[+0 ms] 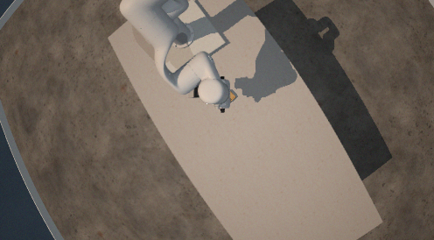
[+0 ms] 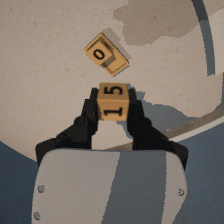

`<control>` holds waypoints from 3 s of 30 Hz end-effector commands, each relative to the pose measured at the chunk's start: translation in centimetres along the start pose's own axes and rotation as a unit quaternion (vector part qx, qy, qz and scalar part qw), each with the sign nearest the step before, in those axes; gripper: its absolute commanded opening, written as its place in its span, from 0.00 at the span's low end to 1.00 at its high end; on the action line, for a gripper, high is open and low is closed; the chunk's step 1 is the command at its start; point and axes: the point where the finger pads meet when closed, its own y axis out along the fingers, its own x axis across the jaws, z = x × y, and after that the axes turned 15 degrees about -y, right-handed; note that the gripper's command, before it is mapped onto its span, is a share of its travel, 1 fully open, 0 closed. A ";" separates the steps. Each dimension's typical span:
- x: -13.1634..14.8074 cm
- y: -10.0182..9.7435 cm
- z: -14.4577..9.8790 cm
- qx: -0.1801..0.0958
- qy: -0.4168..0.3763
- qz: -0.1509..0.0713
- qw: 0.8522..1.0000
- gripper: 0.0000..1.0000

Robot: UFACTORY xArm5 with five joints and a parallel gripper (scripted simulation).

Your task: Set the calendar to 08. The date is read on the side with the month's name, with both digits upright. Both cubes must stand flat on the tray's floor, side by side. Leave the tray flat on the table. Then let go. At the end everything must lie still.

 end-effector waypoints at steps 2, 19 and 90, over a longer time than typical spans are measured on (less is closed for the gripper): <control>-0.1 -0.1 0.0 0.000 -0.103 0.002 0.995 0.29; -0.1 -0.1 0.0 0.000 -0.317 0.002 0.948 0.29; -0.1 6.3 -0.1 0.000 -0.352 0.002 0.936 0.29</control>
